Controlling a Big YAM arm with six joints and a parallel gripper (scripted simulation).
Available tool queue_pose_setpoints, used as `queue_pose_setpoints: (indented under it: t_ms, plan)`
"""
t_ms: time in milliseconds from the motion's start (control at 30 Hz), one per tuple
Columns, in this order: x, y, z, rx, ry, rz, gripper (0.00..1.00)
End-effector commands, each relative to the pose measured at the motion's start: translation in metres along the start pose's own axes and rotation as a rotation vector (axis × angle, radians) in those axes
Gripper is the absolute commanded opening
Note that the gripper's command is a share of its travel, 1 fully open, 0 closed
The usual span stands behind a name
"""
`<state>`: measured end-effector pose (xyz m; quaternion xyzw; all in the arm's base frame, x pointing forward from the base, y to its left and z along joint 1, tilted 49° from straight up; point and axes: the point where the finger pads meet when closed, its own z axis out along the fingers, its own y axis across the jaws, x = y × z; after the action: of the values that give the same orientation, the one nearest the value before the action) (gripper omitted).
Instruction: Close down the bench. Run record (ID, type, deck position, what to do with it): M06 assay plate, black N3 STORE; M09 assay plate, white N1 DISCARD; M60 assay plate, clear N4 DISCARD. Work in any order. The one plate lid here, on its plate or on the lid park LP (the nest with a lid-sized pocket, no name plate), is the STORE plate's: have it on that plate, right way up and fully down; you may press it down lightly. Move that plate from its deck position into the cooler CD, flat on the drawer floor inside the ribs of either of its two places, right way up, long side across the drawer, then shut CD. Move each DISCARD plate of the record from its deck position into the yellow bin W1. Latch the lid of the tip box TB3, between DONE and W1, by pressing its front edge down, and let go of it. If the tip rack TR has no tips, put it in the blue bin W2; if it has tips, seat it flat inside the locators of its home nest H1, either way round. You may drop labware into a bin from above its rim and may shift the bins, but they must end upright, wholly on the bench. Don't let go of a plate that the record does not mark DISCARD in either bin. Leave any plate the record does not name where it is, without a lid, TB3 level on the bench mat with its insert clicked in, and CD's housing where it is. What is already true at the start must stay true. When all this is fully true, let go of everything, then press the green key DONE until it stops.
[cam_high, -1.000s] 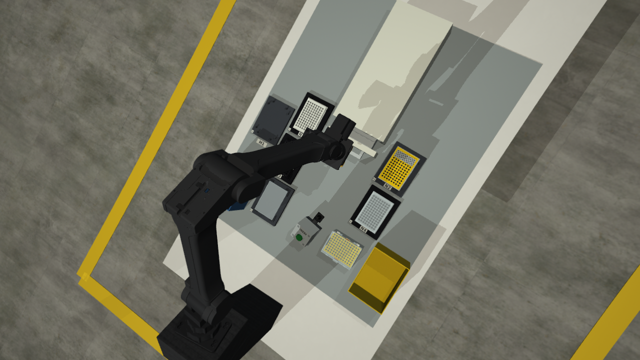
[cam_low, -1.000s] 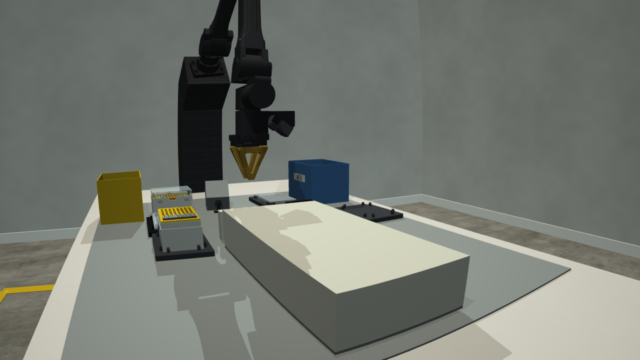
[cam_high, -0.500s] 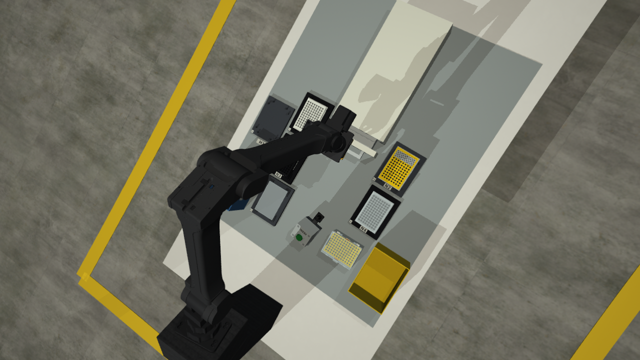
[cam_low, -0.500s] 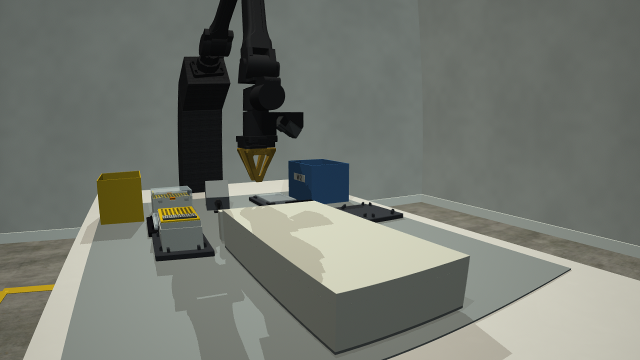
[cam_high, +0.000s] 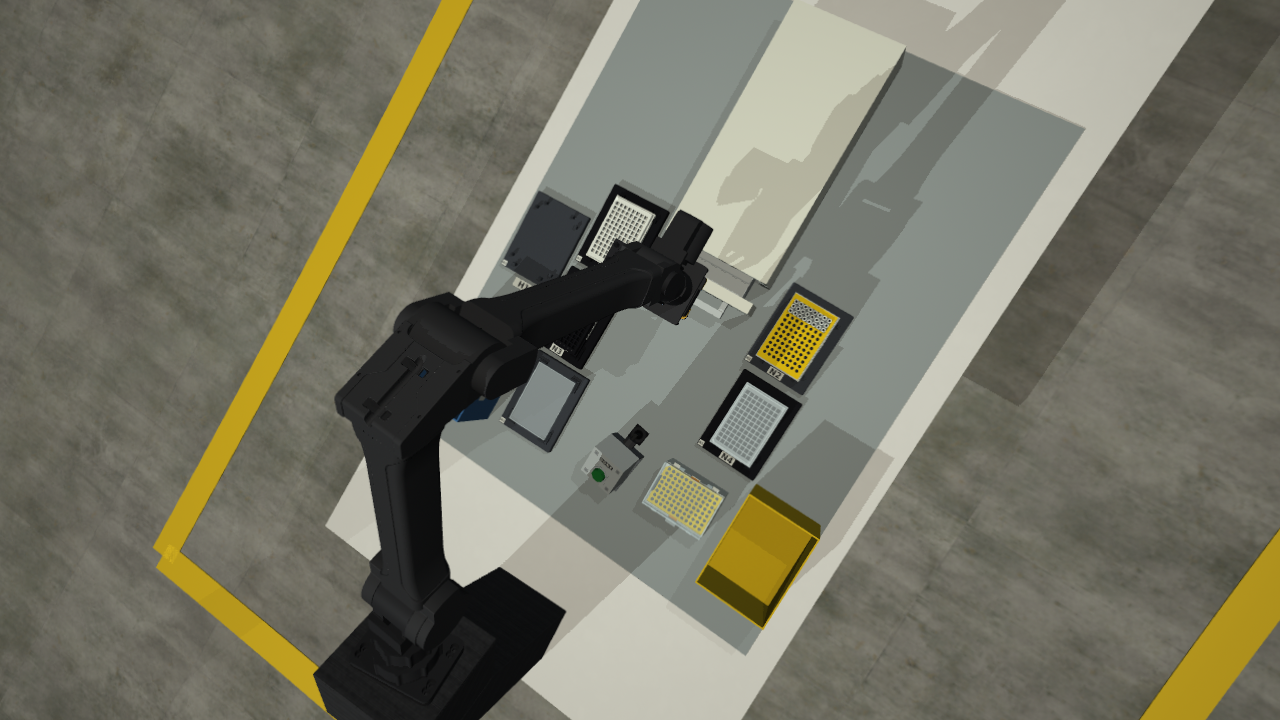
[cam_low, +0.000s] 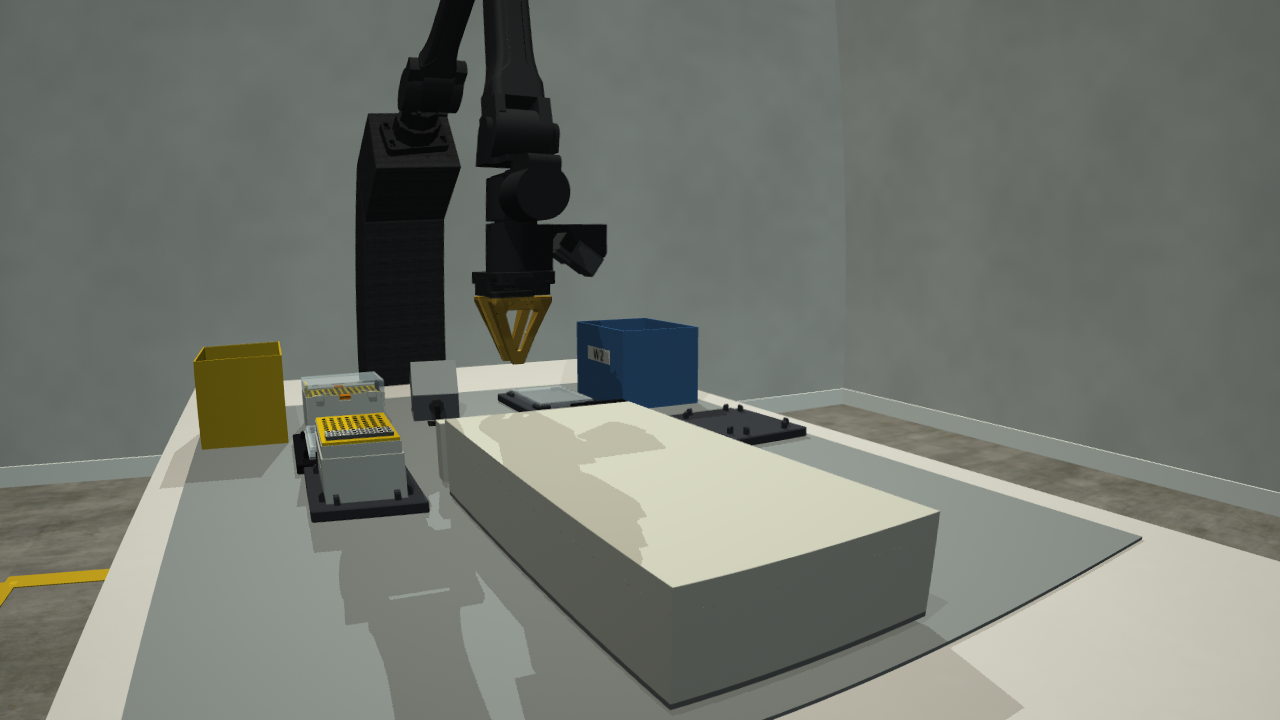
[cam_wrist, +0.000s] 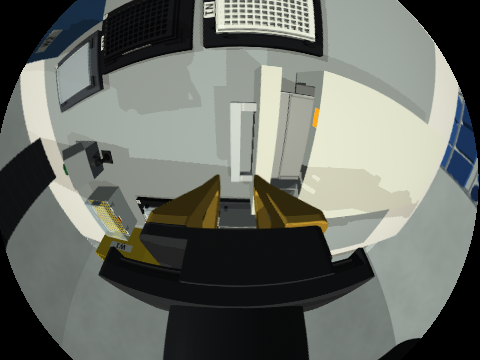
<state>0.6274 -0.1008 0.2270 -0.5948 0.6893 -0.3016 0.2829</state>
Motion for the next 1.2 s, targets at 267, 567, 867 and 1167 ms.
queue_pose_setpoints:
  t_ms: [267,567,867,1167]
  plan:
    - [0.003,-0.004,-0.003,-0.002,0.005,0.017,0.3]
    - [0.003,-0.004,-0.003,-0.002,0.005,0.017,0.3]
    - [0.003,-0.011,0.003,0.015,0.005,0.016,0.3]
    - [0.001,-0.016,0.012,0.03,0.002,0.013,0.3]
